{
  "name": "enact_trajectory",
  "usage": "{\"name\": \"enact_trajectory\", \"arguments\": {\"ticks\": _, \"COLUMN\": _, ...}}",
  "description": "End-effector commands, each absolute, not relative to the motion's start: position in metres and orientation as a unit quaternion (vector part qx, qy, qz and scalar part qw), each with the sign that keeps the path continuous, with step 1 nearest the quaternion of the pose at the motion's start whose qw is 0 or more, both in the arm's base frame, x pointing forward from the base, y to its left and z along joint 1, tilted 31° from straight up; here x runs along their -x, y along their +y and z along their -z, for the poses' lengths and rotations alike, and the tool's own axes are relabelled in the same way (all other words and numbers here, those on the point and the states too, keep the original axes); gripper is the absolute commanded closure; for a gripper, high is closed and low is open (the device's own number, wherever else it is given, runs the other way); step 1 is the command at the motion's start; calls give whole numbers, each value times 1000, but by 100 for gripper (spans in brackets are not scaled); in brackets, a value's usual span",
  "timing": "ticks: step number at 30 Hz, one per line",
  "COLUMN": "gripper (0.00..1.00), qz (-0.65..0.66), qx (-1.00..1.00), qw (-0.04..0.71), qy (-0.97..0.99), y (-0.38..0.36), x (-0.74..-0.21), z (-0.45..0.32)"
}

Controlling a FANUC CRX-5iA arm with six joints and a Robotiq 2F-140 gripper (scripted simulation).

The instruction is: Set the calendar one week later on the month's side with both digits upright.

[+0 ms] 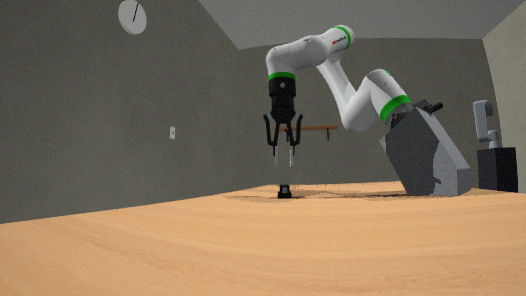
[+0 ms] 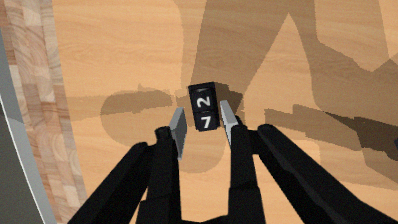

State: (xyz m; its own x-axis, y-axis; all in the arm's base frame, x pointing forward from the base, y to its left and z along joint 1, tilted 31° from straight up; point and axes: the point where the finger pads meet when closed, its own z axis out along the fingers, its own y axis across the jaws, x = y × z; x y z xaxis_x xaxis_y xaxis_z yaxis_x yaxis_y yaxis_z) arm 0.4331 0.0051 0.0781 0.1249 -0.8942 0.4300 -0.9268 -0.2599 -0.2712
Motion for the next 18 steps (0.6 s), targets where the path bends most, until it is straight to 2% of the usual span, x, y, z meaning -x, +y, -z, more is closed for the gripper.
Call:
{"name": "enact_trajectory", "arguments": {"ticks": 1, "gripper": 72, "qz": -262, "qx": -749, "qw": 31, "qy": -608, "y": 4, "x": -434, "z": -76}}
{"name": "enact_trajectory", "arguments": {"ticks": 18, "gripper": 72, "qz": -262, "qx": -749, "qw": 31, "qy": -608, "y": -2, "x": -441, "z": -59}}
